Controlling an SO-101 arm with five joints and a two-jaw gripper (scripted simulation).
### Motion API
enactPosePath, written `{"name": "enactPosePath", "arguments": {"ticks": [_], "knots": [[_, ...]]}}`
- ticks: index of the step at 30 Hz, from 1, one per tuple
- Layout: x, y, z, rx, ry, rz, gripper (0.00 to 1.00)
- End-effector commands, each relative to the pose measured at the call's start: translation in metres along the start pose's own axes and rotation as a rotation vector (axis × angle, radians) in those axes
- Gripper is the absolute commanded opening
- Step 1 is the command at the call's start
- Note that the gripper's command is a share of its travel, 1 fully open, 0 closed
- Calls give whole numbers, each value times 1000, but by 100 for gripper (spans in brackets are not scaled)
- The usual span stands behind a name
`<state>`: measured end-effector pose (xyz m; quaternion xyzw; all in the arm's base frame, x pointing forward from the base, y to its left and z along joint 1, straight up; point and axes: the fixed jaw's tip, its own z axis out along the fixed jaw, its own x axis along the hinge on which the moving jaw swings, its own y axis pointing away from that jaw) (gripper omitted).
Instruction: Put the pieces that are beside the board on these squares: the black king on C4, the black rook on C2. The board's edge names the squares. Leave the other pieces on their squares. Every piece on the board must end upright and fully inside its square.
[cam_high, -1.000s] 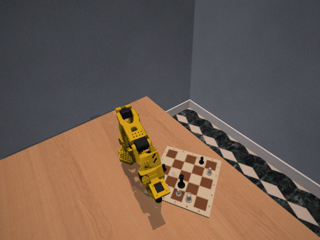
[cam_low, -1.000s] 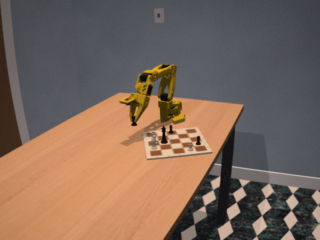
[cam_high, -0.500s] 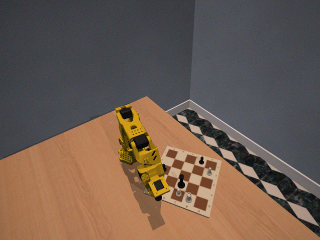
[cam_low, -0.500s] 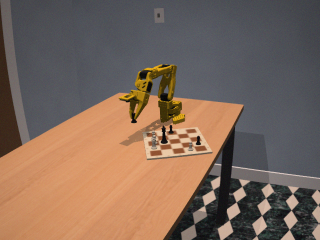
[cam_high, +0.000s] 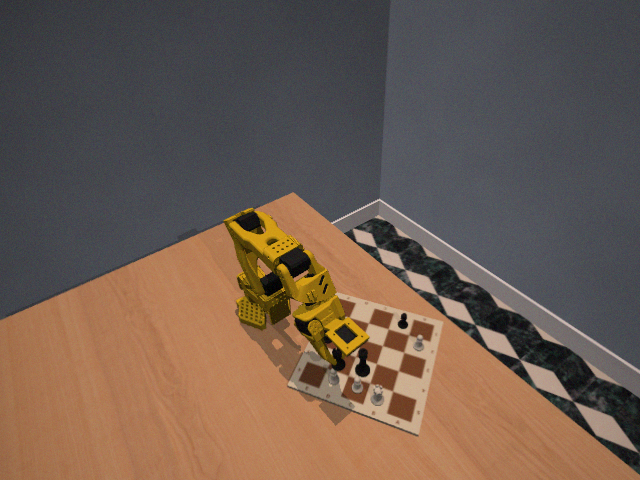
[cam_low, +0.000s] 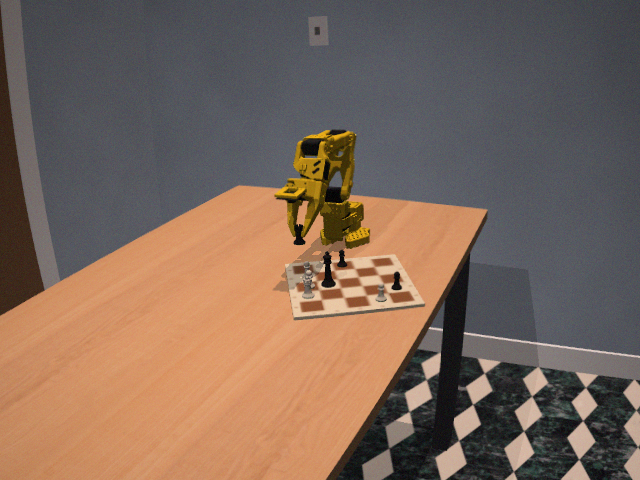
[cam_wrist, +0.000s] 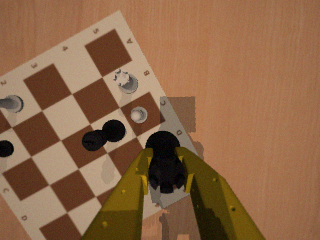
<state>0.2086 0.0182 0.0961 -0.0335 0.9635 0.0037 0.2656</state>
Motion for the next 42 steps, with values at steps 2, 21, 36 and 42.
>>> {"name": "enactPosePath", "arguments": {"ticks": [2,21,36,42], "knots": [[10,42,-9,-108,-9,-169,0],[31,119,-23,-311,-13,-505,0],[31,121,-20,-315,-13,-512,0],[32,121,-20,-315,-13,-512,0]]}}
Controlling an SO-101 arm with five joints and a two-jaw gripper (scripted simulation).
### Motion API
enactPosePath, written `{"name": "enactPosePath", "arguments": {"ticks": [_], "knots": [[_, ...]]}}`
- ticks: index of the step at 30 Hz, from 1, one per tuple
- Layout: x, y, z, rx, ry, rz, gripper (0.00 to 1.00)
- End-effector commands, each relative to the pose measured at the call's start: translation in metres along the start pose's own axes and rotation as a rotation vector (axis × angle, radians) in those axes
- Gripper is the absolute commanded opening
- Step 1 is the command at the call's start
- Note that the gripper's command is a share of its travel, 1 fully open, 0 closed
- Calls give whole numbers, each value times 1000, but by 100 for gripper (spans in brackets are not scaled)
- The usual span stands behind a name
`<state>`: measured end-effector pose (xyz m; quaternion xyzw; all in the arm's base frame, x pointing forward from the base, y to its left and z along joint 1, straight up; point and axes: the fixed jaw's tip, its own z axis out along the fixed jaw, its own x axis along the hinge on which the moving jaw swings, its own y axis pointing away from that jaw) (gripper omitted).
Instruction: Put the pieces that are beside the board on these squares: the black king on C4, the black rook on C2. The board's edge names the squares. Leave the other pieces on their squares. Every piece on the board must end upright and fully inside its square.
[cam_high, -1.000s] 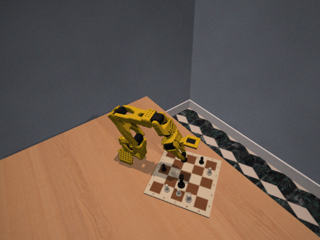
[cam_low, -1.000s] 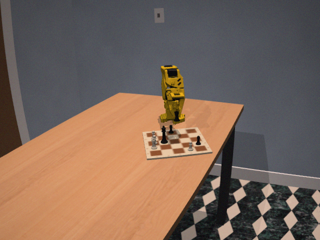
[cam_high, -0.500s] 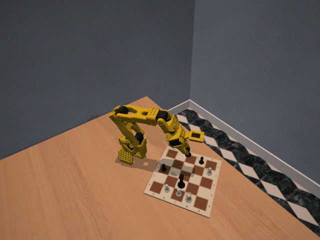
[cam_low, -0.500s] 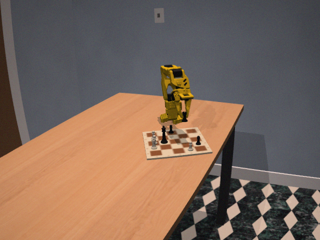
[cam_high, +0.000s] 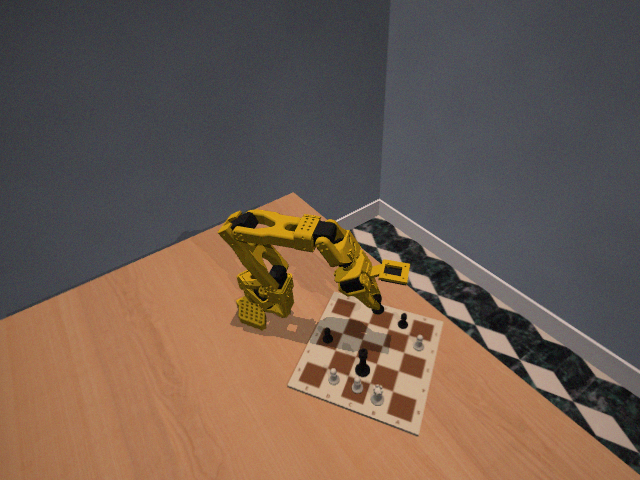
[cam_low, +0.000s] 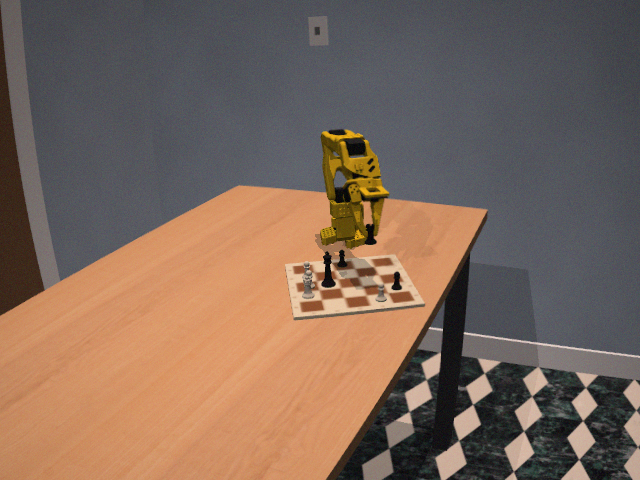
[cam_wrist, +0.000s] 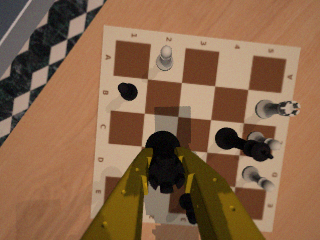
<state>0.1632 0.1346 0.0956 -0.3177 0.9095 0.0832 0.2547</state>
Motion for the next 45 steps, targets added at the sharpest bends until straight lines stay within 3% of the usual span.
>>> {"name": "enactPosePath", "arguments": {"ticks": [1,17,29,45], "knots": [[-1,1,1,-4,-4,4,0],[0,1,2,-4,-4,4,0],[5,1,11,-4,-4,4,0],[20,2,37,-4,-4,4,0]]}}
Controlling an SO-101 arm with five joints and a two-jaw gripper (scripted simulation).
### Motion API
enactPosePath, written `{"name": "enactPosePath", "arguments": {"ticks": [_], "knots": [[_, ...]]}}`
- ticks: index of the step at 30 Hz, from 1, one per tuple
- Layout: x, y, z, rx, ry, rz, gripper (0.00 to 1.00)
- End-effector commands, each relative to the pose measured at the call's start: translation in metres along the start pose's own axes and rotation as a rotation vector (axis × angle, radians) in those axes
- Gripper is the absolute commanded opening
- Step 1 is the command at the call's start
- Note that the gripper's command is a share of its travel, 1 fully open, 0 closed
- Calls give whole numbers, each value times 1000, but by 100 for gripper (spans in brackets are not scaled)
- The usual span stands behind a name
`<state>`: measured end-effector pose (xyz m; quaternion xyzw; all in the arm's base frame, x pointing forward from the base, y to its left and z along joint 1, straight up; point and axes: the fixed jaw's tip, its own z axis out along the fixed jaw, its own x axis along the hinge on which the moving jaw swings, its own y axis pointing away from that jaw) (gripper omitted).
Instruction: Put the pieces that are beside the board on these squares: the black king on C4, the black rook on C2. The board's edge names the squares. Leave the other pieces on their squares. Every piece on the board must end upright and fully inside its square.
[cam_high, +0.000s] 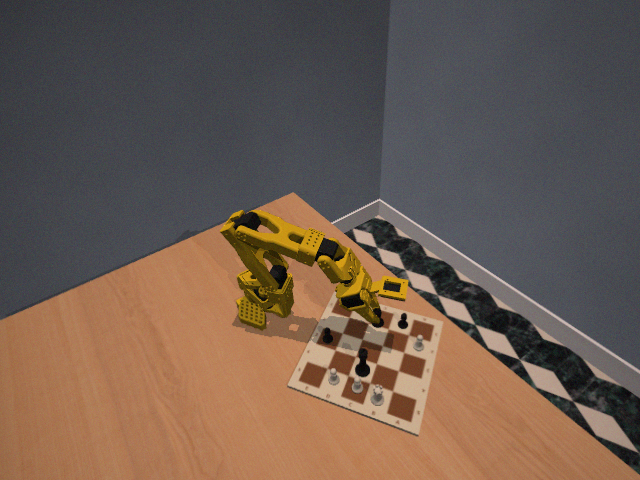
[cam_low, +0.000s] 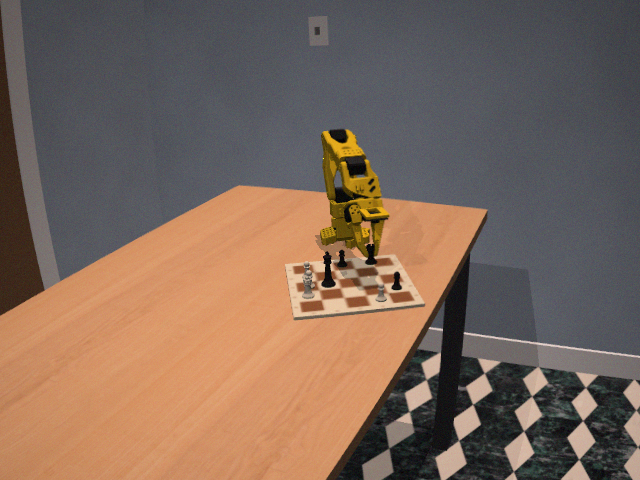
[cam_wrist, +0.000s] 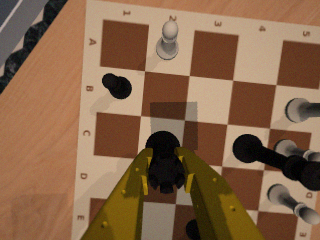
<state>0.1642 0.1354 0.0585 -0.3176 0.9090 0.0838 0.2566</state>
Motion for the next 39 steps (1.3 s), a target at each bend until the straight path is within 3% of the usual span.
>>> {"name": "enactPosePath", "arguments": {"ticks": [1,15,39], "knots": [[2,1,4,-4,0,4,0],[12,2,21,-4,1,4,0],[21,2,23,-4,2,4,0]]}}
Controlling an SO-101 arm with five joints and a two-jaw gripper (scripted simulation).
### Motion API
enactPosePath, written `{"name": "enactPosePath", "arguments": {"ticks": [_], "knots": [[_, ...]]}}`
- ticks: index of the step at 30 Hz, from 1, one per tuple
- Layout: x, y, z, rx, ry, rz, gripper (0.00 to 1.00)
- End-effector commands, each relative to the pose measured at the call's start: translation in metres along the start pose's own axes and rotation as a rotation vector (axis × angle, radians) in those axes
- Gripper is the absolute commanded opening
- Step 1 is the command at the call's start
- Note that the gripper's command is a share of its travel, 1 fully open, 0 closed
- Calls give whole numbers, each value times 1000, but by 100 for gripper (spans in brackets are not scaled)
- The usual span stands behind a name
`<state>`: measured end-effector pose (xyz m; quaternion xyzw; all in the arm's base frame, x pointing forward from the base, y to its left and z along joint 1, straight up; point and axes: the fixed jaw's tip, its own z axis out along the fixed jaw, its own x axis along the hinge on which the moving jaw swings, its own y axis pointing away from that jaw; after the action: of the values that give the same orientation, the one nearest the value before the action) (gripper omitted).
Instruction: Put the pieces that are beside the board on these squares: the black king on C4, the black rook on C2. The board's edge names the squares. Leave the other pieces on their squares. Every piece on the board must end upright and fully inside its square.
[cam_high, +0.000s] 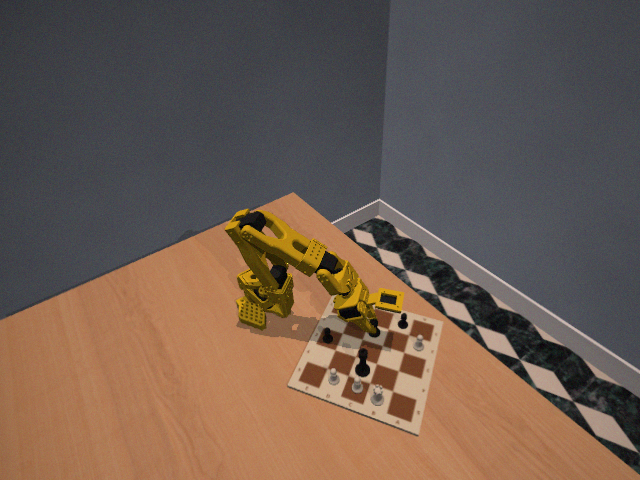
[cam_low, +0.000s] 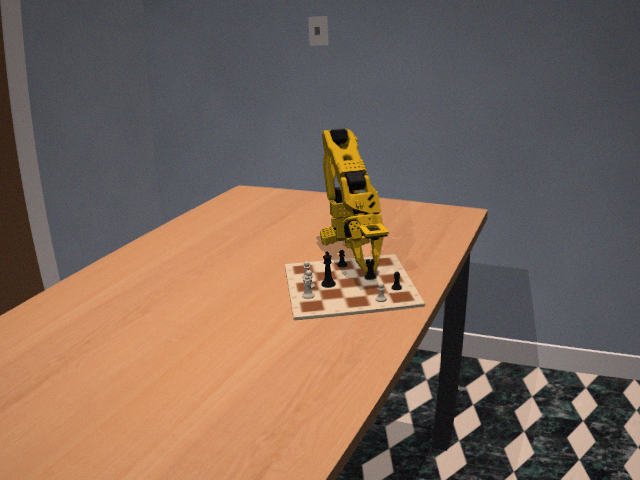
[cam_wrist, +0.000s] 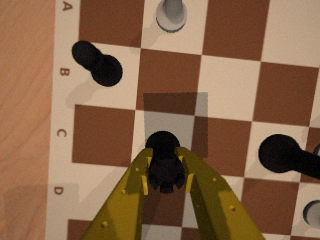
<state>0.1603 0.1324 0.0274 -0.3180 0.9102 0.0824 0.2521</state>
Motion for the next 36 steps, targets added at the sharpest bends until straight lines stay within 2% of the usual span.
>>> {"name": "enactPosePath", "arguments": {"ticks": [1,24,36], "knots": [[1,1,-1,-4,-8,4,0],[-9,1,-6,-4,-9,4,0],[-9,1,-5,-4,-9,4,0]]}}
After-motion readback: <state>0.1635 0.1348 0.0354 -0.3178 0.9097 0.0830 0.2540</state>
